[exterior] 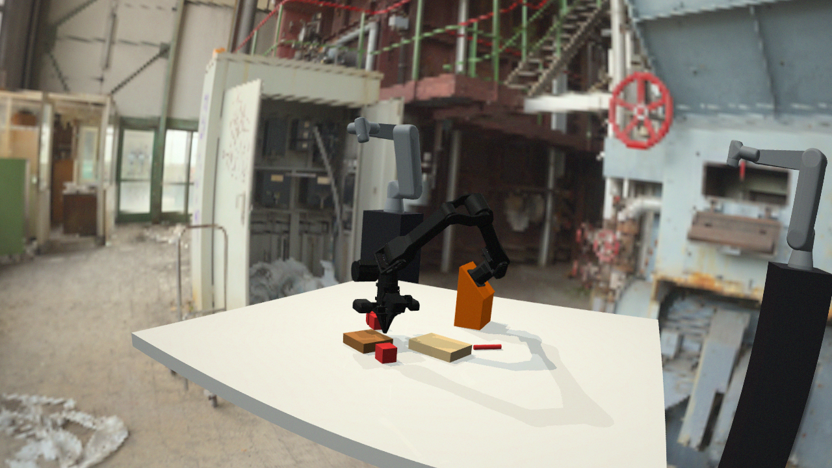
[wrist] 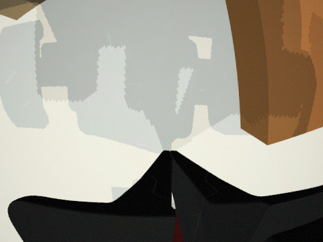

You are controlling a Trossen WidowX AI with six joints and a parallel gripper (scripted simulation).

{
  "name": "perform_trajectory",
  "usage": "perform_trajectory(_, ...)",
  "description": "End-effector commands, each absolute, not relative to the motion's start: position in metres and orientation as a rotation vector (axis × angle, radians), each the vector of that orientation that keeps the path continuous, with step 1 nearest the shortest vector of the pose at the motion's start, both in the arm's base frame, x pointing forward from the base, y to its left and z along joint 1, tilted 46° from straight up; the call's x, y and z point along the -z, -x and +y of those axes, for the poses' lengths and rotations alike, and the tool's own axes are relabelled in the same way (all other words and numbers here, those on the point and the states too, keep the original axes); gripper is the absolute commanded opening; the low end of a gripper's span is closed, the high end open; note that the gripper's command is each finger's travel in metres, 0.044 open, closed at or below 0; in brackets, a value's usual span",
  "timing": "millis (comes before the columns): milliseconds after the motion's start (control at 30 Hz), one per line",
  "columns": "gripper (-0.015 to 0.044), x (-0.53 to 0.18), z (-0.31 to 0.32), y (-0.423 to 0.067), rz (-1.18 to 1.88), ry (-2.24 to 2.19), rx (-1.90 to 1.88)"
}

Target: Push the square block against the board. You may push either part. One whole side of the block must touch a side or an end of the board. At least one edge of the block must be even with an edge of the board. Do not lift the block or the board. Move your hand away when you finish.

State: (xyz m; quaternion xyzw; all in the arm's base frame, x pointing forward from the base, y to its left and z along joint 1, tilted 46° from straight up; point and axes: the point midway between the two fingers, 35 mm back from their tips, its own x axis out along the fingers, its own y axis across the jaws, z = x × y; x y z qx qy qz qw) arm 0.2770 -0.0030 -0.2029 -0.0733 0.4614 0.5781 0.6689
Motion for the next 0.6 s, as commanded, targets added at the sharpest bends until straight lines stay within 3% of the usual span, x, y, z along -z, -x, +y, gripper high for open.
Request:
perform_trajectory(0, 0.0000, 0.199, 0.002, -0.280, 1.038, 0.161, -1.303)
perform_trajectory(267, 0.0000, 0.162, -0.039, -0.285, 1.040, 0.163, -1.302)
perform_trajectory(400, 0.0000, 0.162, -0.039, -0.285, 1.040, 0.163, -1.302)
perform_trajectory(567, 0.0000, 0.129, -0.010, -0.319, 0.998, 0.240, -1.312)
